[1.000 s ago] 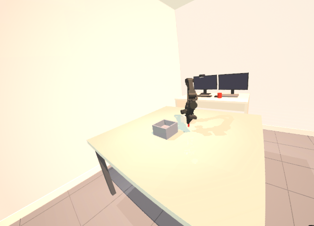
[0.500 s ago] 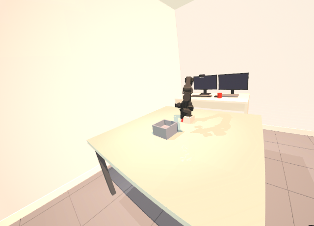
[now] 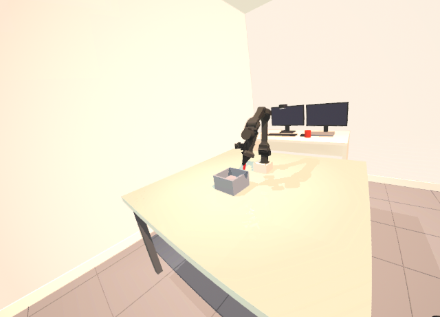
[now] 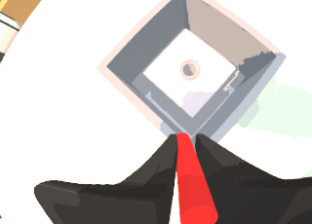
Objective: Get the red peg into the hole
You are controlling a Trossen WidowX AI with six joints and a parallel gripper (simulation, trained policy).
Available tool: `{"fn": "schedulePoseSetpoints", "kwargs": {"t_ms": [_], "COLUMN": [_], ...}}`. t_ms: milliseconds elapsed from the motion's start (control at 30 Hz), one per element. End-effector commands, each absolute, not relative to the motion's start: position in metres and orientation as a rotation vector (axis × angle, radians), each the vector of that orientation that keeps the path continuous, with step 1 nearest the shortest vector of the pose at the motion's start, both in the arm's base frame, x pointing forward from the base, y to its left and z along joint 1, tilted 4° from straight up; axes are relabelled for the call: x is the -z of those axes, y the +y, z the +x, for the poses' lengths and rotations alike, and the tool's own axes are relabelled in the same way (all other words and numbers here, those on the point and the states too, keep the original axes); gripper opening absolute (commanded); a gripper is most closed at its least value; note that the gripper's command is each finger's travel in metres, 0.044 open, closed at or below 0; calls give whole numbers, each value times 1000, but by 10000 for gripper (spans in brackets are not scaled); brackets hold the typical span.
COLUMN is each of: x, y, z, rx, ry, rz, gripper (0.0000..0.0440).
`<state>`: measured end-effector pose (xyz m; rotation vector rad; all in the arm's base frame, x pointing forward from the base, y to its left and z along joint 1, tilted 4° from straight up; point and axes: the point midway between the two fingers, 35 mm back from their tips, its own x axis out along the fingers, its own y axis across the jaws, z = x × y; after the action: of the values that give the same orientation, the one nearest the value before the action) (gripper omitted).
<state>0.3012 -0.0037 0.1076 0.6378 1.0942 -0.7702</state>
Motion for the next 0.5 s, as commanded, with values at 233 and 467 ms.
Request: {"fn": "schedulePoseSetpoints", "kwargs": {"t_ms": [233, 467], "x": [-98, -88], "y": [-38, -58], "z": [322, 333], "rx": [816, 842], "ry": [1076, 1079], "rz": [685, 717], "gripper": [0, 4]}}
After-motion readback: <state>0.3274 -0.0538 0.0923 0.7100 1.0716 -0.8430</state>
